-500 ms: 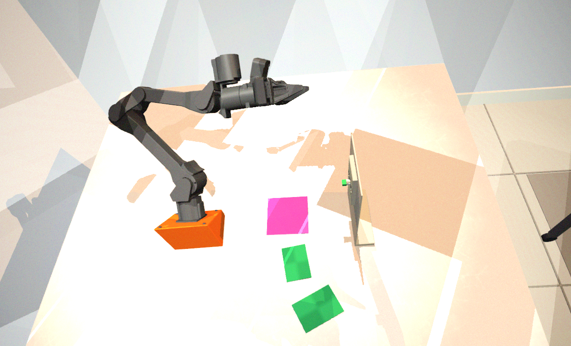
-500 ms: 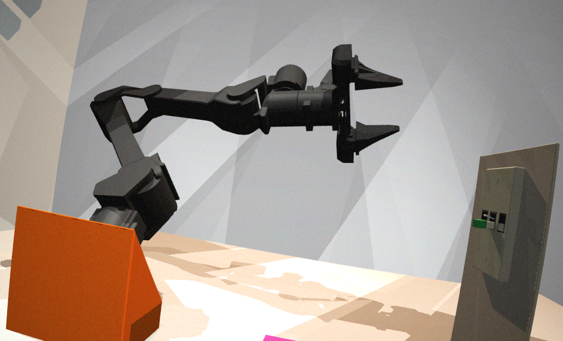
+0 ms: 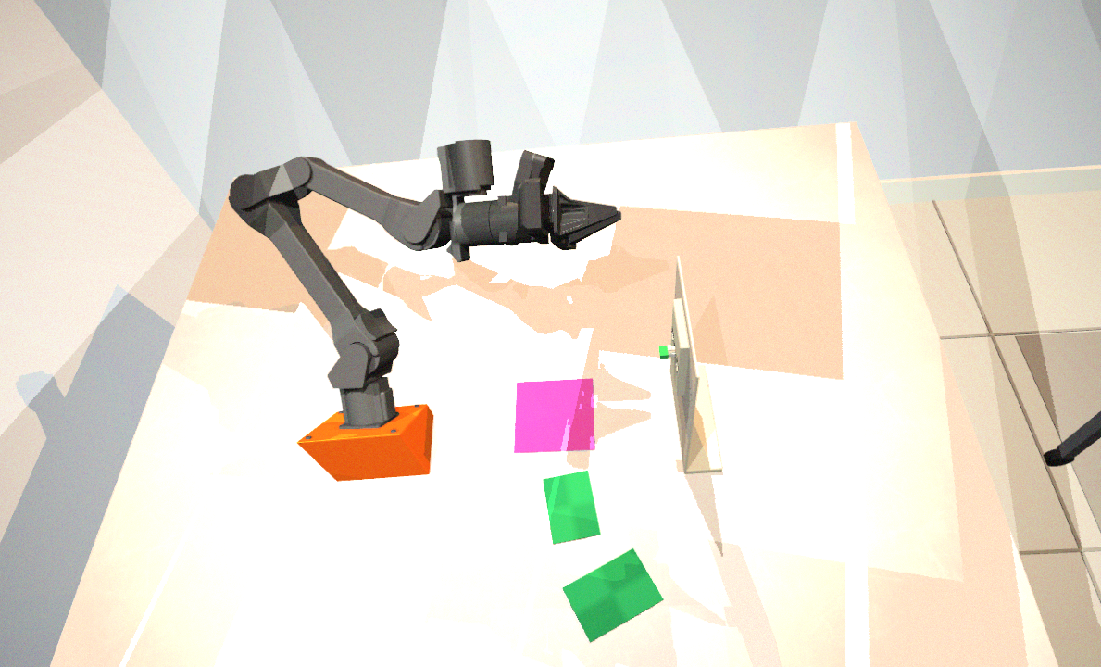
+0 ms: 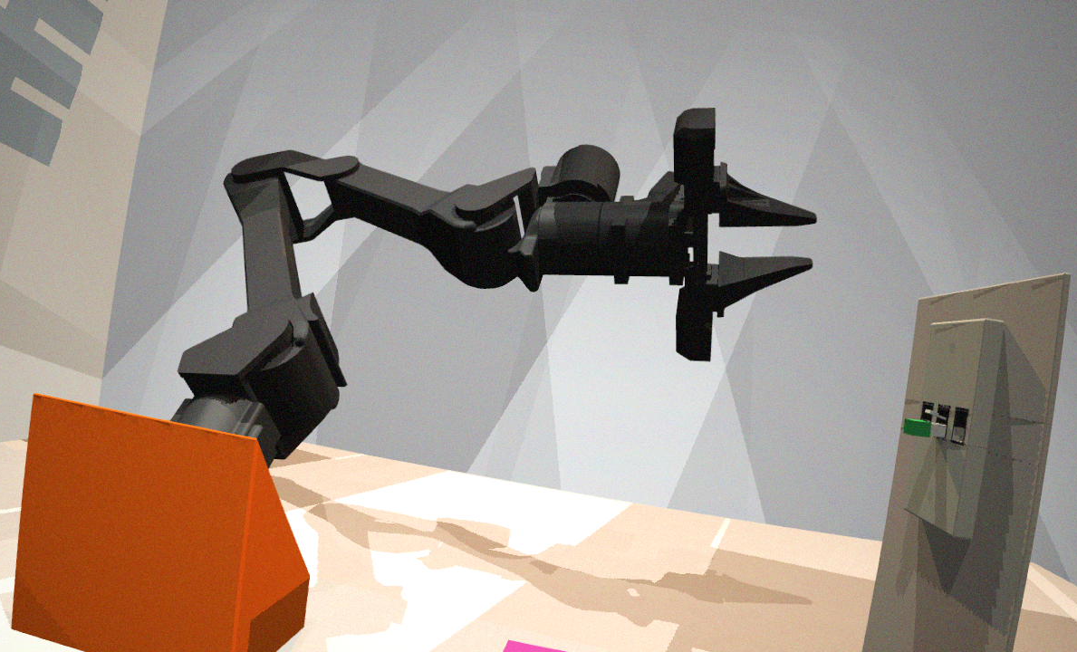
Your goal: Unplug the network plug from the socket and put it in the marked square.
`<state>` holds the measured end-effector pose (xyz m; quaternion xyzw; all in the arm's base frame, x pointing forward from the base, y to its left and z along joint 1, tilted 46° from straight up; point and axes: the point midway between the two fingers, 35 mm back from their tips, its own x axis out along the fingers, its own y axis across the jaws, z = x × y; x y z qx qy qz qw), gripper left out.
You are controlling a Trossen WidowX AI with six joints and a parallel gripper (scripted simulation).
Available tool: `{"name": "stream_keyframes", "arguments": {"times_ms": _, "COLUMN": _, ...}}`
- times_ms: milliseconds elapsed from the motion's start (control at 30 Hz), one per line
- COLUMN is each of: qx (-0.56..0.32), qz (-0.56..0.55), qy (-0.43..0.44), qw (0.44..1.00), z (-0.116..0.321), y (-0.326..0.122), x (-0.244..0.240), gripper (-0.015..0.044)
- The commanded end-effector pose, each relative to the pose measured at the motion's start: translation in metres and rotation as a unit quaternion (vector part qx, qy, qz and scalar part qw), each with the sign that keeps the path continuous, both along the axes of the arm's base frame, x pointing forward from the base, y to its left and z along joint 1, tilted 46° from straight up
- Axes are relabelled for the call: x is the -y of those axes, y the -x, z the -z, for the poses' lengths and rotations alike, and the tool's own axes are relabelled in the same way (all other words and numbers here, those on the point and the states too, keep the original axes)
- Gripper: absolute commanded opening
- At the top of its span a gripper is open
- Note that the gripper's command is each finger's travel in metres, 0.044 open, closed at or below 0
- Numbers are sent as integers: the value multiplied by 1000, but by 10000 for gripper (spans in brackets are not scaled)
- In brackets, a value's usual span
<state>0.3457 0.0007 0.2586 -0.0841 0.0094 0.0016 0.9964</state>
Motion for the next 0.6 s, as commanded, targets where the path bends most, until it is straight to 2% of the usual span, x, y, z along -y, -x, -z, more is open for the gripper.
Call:
{"name": "stream_keyframes", "arguments": {"times_ms": 0, "qx": -9, "qz": -1, "qy": 33, "qw": 999, "z": 20, "y": -6, "x": 1, "gripper": 156}}
{"name": "stream_keyframes", "arguments": {"times_ms": 567, "qx": -49, "qz": -8, "qy": 180, "qw": 983, "z": 108, "y": -12, "x": 4, "gripper": 156}}
